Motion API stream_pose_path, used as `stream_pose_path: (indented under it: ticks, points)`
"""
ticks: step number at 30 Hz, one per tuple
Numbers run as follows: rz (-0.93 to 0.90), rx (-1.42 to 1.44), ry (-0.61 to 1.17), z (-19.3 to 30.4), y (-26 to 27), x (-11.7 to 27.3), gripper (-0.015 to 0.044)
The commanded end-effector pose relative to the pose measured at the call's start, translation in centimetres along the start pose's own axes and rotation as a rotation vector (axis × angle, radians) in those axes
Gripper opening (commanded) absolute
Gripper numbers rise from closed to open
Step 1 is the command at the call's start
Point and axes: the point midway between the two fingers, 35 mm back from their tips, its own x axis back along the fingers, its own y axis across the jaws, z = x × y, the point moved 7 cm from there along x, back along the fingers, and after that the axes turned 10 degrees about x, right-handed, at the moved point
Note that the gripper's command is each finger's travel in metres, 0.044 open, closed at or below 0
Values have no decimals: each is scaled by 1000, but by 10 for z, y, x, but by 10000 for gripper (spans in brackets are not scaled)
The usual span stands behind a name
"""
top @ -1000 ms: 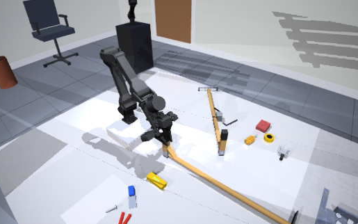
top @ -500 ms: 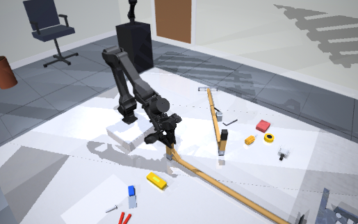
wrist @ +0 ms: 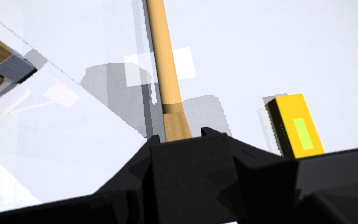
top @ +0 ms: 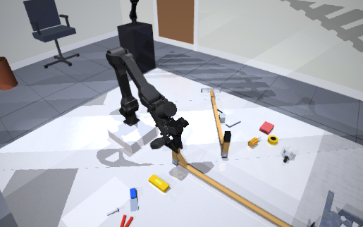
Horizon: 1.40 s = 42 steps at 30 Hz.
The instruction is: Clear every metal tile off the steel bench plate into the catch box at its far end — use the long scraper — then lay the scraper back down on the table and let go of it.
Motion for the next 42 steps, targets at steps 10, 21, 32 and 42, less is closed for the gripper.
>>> stream_pose_path:
  ticks: [10,21,32,42]
  points:
    - [8,-7,-13,-20,-5,-14,0]
    - [9,-8,-14,-31,-5,-27,0]
    - [9,-8,-15,-39,-8,-33,0]
    - [10,-8,-16,-48,-13,-40,0]
